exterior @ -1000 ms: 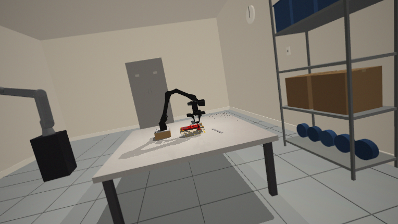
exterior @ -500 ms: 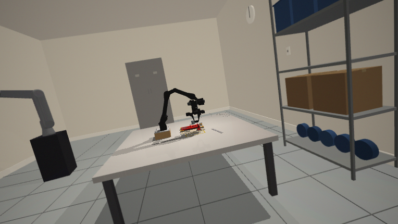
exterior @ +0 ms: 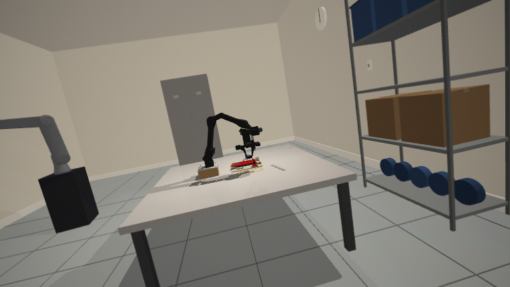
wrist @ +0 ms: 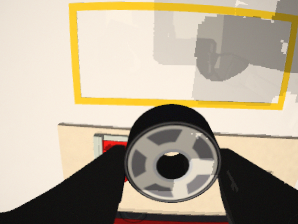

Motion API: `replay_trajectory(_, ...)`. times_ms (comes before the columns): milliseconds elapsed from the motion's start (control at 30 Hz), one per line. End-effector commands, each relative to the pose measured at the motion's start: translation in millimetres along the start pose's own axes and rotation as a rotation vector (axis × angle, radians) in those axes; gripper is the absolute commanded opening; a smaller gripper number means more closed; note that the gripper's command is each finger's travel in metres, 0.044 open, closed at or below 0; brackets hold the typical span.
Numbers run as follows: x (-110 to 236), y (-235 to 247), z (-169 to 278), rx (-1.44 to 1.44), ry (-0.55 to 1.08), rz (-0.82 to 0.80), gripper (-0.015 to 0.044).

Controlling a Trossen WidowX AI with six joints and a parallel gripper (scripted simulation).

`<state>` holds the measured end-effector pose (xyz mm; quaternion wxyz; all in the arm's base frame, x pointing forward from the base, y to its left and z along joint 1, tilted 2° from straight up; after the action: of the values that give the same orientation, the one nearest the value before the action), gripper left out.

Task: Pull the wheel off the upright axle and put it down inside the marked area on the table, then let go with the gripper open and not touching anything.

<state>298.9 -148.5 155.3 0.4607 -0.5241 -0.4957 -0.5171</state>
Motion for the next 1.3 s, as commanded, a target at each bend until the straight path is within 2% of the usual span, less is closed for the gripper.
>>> replay_trajectory(0, 4, -11, -13, 0.004, -0.003, -0.012, 0.0)
replay_trajectory(300, 3, -22, -25, 0.003, -0.006, -0.013, 0.0)
replay_trajectory(600, -18, -21, -25, 0.003, -0.006, -0.013, 0.0)
replay_trajectory(1000, -95, -20, -26, 0.003, -0.006, -0.013, 0.0)
replay_trajectory(1267, -100, -21, -25, 0.003, -0.006, -0.012, 0.0)
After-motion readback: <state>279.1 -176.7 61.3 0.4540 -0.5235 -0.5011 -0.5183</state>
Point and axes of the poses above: the point midway between the two fingers, 35 mm back from their tips, its own x axis back along the fingers, its own y axis across the jaws, z = x × y, the point moved 7 cm from there along x, back along the fingers, and after that the axes turned 4 degrees about x, right-handed, at the moved point
